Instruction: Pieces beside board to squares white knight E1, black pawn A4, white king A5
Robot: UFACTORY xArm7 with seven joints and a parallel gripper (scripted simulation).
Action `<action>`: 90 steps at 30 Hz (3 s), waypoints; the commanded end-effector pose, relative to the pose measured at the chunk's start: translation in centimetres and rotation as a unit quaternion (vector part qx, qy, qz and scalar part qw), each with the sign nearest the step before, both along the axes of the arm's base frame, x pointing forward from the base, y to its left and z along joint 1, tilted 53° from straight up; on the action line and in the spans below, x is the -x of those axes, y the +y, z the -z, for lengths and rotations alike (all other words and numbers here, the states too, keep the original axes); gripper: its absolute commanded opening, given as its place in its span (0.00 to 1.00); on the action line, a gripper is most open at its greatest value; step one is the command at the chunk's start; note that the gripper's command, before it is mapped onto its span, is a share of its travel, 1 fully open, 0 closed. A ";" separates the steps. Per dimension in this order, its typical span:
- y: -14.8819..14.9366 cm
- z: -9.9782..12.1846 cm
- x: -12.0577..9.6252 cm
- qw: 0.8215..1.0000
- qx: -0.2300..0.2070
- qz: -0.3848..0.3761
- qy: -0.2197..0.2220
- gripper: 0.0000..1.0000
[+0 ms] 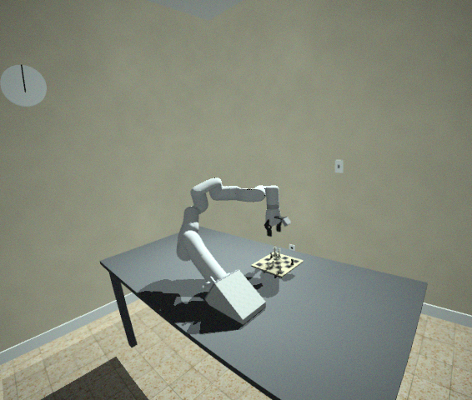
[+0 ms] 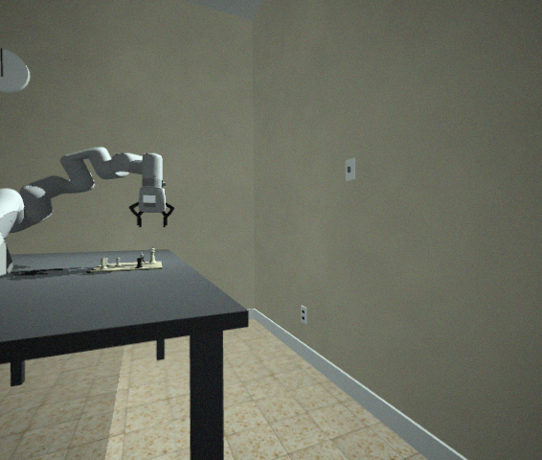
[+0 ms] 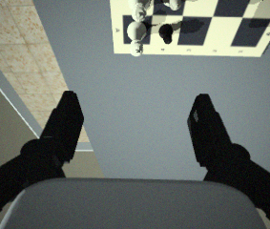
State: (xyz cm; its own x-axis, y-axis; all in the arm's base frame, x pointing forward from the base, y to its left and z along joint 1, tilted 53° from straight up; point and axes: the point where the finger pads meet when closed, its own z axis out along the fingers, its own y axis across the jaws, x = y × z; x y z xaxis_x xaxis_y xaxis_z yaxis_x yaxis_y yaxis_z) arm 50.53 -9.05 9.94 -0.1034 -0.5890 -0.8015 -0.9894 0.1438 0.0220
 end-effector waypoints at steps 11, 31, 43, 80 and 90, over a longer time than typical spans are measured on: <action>-2.9 -2.1 0.3 1.000 0.001 0.002 -0.001 1.00; -3.3 -2.4 0.4 1.000 0.001 0.002 -0.001 1.00; -3.3 -2.4 0.4 1.000 0.001 0.002 -0.001 1.00; -3.3 -2.4 0.4 1.000 0.001 0.002 -0.001 1.00; -3.3 -2.4 0.4 1.000 0.001 0.002 -0.001 1.00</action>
